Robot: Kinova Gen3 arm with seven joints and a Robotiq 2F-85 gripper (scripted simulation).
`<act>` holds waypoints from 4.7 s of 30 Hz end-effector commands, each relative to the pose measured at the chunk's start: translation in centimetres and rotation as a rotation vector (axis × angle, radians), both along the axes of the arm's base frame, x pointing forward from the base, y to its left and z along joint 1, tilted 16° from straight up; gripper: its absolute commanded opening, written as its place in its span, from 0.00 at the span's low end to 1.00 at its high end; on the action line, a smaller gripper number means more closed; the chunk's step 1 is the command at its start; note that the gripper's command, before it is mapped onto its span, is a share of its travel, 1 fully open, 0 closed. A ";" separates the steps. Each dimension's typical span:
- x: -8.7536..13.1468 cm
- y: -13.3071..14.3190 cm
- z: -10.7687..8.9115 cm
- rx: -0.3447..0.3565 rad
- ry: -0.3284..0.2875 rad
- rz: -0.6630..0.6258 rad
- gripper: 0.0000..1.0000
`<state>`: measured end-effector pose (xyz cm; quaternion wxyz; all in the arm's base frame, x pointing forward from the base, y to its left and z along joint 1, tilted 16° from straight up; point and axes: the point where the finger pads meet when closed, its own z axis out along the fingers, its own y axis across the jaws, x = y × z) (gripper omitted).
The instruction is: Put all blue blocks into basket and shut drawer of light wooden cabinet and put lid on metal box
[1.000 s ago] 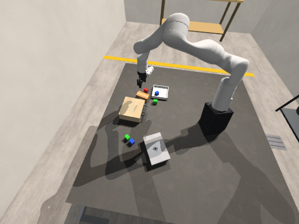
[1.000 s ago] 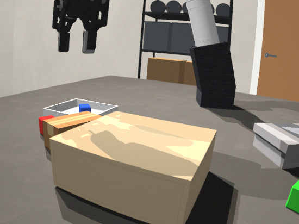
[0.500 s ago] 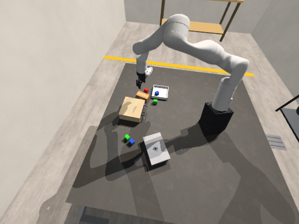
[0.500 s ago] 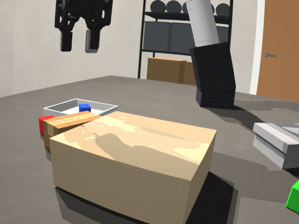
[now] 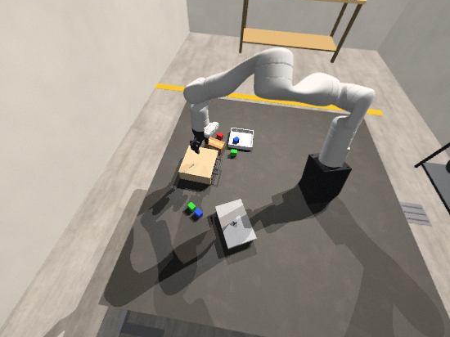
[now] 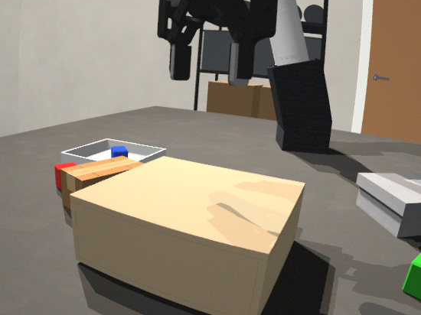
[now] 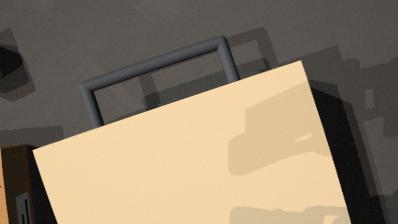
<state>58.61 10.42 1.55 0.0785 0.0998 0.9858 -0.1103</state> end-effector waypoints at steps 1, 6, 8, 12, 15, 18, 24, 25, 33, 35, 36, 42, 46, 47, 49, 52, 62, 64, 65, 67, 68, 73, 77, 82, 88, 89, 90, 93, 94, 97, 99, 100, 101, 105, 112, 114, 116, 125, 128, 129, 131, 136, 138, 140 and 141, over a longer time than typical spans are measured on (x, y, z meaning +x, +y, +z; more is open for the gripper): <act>-0.1 4.3 -1.1 -0.004 -0.003 -0.042 0.83; -2.1 12.6 -3.4 0.002 -0.018 -0.100 0.83; -3.1 15.5 -4.3 0.004 -0.024 -0.119 0.83; -5.3 20.4 -5.8 0.007 -0.035 -0.150 0.83; -6.3 22.1 -6.3 0.007 -0.039 -0.161 0.83; -7.1 23.4 -6.7 0.008 -0.042 -0.170 0.83; -8.0 25.0 -7.3 0.008 -0.046 -0.179 0.83; -8.0 25.0 -7.3 0.008 -0.046 -0.179 0.83; -8.0 25.0 -7.3 0.008 -0.046 -0.179 0.64; -8.0 25.0 -7.3 0.008 -0.046 -0.179 0.64; -8.0 25.0 -7.3 0.008 -0.046 -0.179 0.64; -8.0 25.0 -7.3 0.008 -0.046 -0.179 0.64; -8.0 25.0 -7.3 0.008 -0.046 -0.179 0.64; -8.0 25.0 -7.3 0.008 -0.046 -0.179 0.64; -8.0 25.0 -7.3 0.008 -0.046 -0.179 0.64; -8.0 25.0 -7.3 0.008 -0.046 -0.179 0.64; -8.0 25.0 -7.3 0.008 -0.046 -0.179 0.64; -8.0 25.0 -7.3 0.008 -0.046 -0.179 0.64; -8.0 25.0 -7.3 0.008 -0.046 -0.179 0.64; -8.0 25.0 -7.3 0.008 -0.046 -0.179 0.64; -8.0 25.0 -7.3 0.008 -0.046 -0.179 0.64; -8.0 24.9 -7.5 0.008 -0.046 -0.179 0.64; -7.9 24.8 -8.0 0.008 -0.046 -0.179 0.64; -7.8 24.6 -9.0 0.008 -0.046 -0.179 0.64; -7.6 24.3 -10.1 0.008 -0.046 -0.179 0.64; -7.6 24.2 -10.4 0.008 -0.046 -0.179 0.64; -7.5 24.1 -10.8 0.008 -0.046 -0.179 0.64; -7.4 23.8 -11.9 0.008 -0.046 -0.179 0.64; -7.3 23.7 -12.2 0.008 -0.046 -0.179 0.64; -7.2 23.4 -13.4 0.008 -0.046 -0.179 0.64; -7.1 23.2 -14.1 0.008 -0.046 -0.179 0.64; -7.1 23.2 -14.1 0.008 -0.046 -0.179 0.64; -7.1 23.2 -14.1 0.008 -0.046 -0.179 0.64; -6.9 22.9 -15.5 0.008 -0.046 -0.179 0.64; -6.6 22.4 -17.5 0.008 -0.046 -0.179 0.64; -6.5 22.3 -17.9 0.008 -0.046 -0.179 0.64; -6.5 22.2 -18.3 0.008 -0.046 -0.179 0.64; -6.4 22.0 -18.9 0.008 -0.046 -0.179 0.64; -6.4 22.0 -19.0 0.008 -0.046 -0.179 0.64; -6.4 22.0 -19.0 0.008 -0.046 -0.179 0.64; -6.4 22.0 -19.0 0.008 -0.046 -0.179 0.64; -6.4 22.0 -19.0 0.008 -0.046 -0.179 0.64; -6.4 22.0 -19.0 0.008 -0.046 -0.179 0.64; -6.4 22.0 -19.0 0.008 -0.046 -0.179 0.64; -6.3 22.0 -19.0 0.008 -0.046 -0.179 0.64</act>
